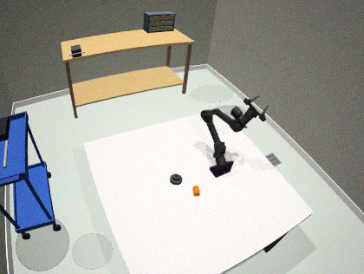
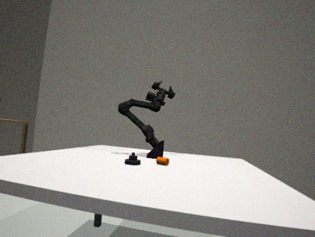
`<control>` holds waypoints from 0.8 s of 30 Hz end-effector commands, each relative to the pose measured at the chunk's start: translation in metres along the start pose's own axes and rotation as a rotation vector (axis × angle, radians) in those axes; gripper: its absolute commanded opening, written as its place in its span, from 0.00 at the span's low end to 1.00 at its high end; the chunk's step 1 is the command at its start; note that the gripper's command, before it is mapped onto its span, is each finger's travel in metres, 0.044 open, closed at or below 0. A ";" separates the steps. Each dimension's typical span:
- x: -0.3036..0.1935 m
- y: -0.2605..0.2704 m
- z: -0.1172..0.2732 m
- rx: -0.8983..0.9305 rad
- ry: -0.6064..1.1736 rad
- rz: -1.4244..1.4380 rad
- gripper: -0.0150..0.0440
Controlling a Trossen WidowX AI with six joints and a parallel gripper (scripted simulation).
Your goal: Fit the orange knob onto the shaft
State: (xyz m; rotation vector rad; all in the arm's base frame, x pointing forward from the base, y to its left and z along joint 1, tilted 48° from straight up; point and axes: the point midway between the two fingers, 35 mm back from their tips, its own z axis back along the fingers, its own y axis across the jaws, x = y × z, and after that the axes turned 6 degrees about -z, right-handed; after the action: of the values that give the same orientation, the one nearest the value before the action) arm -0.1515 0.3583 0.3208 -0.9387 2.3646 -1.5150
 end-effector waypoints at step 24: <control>-0.317 0.141 0.190 0.532 1.395 -0.500 1.00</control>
State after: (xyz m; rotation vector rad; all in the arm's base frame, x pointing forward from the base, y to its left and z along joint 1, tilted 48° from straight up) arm 0.0816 0.4603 0.0893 -0.4514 2.0869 -3.2921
